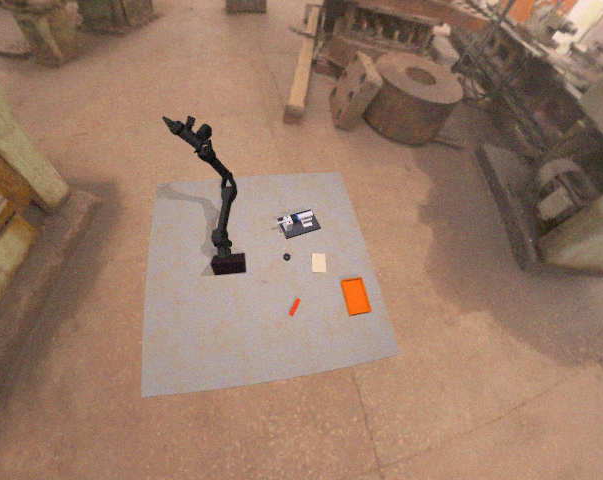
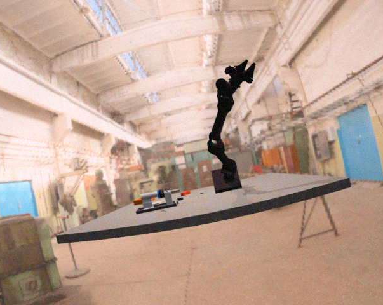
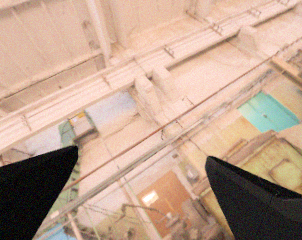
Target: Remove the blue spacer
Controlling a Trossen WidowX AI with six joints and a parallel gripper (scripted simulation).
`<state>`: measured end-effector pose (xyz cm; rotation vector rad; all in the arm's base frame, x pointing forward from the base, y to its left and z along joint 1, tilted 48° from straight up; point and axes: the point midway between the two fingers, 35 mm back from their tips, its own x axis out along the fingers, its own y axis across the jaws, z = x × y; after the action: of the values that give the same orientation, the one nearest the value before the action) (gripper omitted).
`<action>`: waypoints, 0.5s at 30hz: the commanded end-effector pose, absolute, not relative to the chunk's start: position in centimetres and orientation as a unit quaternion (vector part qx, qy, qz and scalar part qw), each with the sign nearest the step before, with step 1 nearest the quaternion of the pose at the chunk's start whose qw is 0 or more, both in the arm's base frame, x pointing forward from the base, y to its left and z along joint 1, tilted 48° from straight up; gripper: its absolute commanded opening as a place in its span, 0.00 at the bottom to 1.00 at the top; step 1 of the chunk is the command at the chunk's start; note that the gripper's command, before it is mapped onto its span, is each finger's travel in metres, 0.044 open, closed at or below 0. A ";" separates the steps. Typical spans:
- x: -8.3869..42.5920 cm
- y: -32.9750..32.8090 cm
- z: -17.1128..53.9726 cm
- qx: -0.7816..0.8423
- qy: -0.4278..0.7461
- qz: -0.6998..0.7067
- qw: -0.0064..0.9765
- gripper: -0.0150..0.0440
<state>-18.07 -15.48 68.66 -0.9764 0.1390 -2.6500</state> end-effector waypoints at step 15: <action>-3.6 -30.2 58.7 -0.439 0.246 -0.737 0.451 1.00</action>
<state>-6.41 -28.60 60.55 -1.0432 0.5512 -1.9597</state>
